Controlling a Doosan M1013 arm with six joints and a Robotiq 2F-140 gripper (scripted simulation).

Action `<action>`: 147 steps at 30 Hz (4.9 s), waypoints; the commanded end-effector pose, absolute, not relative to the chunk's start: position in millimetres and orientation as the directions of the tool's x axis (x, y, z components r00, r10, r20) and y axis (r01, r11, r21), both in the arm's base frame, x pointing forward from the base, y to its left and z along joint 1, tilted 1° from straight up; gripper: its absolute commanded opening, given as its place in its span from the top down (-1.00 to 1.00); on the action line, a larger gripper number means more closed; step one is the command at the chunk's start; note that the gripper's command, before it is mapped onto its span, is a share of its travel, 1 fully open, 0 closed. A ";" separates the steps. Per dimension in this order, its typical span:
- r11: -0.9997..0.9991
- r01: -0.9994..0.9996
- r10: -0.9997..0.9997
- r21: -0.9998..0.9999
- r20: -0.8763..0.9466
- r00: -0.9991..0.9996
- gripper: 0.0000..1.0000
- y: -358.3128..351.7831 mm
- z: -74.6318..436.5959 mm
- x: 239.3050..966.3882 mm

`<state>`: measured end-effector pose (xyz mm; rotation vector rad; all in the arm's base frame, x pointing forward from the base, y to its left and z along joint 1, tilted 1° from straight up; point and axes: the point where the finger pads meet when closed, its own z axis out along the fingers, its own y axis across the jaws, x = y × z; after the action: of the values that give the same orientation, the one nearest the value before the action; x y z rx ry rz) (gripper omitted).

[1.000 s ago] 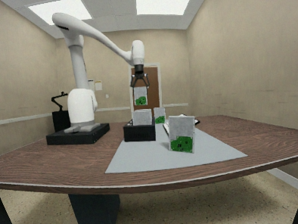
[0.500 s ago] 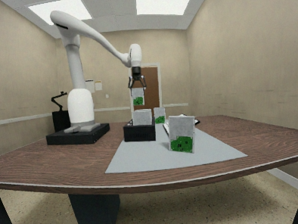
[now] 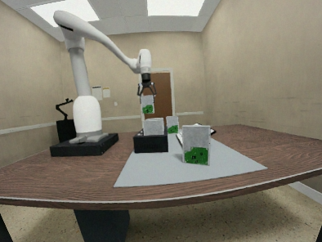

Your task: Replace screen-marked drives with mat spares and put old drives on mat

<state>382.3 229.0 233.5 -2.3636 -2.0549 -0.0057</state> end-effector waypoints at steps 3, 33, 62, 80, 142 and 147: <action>-0.139 0.990 0.990 -0.004 0.010 0.139 0.80 231.0 234.1 381.5; -0.139 0.990 0.990 -0.004 0.010 0.139 0.80 231.4 211.4 381.4; -0.139 0.990 0.990 -0.004 0.010 0.139 0.80 232.2 136.0 381.2; -0.139 0.990 0.990 -0.004 0.010 0.139 0.80 232.6 94.2 381.1; -0.139 0.990 0.990 -0.004 0.010 0.139 0.80 232.8 74.9 381.1; -0.139 0.990 0.990 -0.004 0.010 0.139 0.80 232.9 73.3 381.1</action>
<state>380.7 232.6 73.9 -2.3637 -2.0549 -0.0057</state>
